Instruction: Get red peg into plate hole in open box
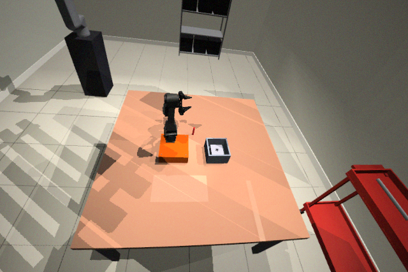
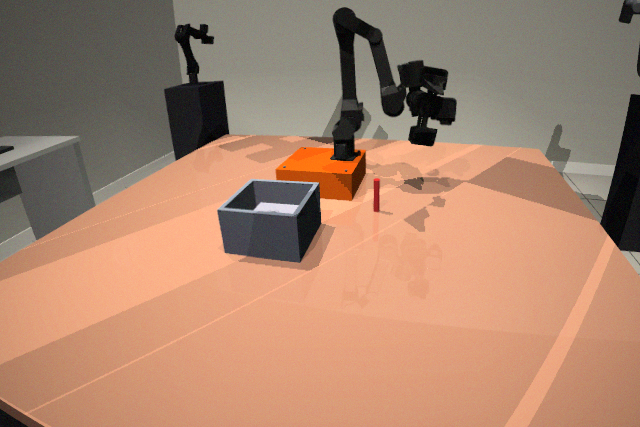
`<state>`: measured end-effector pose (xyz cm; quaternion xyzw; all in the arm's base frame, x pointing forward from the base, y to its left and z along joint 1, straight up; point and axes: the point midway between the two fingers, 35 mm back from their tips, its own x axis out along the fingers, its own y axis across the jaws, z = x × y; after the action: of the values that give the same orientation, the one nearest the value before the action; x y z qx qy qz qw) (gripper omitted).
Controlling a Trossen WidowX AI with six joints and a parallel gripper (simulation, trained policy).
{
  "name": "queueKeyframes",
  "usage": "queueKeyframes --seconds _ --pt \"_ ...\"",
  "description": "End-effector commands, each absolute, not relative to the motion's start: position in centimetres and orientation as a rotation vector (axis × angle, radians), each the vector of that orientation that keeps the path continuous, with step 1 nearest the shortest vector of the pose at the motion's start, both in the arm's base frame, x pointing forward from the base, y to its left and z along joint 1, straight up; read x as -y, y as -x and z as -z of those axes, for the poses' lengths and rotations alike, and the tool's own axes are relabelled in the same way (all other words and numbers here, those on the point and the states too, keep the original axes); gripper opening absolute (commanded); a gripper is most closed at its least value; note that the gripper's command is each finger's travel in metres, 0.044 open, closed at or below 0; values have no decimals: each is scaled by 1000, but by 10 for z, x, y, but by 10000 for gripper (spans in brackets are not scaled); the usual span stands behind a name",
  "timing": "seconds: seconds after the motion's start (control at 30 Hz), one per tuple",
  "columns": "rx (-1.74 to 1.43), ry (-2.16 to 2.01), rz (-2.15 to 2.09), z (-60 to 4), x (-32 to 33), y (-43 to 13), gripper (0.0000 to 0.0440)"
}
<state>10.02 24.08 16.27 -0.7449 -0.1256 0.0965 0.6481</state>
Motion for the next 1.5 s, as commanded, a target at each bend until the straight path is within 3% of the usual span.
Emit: queueKeyframes --seconds 0.0,0.07,0.83,1.2,1.47 --pt "289 1659 -226 -166 -244 -100 417" --pt "293 1589 -236 -173 -251 -101 440" --pt "359 786 -285 -325 -312 -146 440" --pt "371 450 -323 -406 -297 -212 440" --pt "245 289 -384 -406 -273 -254 437"
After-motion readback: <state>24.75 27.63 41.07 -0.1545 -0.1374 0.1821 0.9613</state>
